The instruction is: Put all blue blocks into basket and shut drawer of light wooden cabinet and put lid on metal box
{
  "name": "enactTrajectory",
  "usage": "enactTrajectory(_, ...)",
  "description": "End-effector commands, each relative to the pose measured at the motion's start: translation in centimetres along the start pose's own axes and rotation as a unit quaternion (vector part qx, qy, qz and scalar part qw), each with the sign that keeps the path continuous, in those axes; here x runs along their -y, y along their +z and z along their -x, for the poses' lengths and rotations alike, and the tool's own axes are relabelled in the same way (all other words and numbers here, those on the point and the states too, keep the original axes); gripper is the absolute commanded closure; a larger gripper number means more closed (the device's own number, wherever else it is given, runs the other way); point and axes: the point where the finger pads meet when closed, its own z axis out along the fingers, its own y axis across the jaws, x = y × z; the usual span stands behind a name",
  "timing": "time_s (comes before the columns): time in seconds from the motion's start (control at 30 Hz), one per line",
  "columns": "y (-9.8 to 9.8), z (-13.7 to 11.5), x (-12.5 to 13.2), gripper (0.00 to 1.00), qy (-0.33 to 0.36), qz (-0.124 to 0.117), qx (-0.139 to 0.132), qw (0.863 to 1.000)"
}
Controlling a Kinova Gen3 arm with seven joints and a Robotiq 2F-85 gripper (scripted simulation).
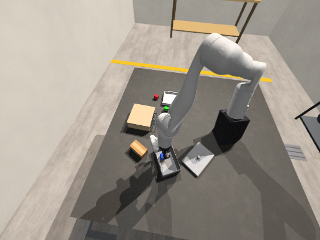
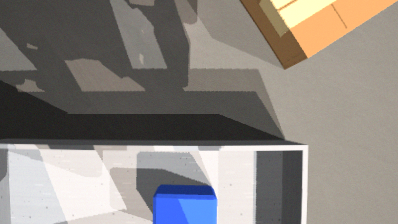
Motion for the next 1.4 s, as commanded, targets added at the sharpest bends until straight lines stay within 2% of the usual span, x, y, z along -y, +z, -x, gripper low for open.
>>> enactTrajectory(0.0, 0.9, -0.1, 0.0, 0.36, 0.000, 0.000, -0.001, 1.000)
enactTrajectory(0.23, 2.9, -0.1, 0.0, 0.36, 0.000, 0.000, -0.001, 1.000)
enactTrajectory(0.57, 4.1, -0.1, 0.0, 0.36, 0.000, 0.000, -0.001, 1.000)
enactTrajectory(1.37, 4.3, -0.2, 0.1, 0.36, 0.000, 0.000, -0.001, 1.000)
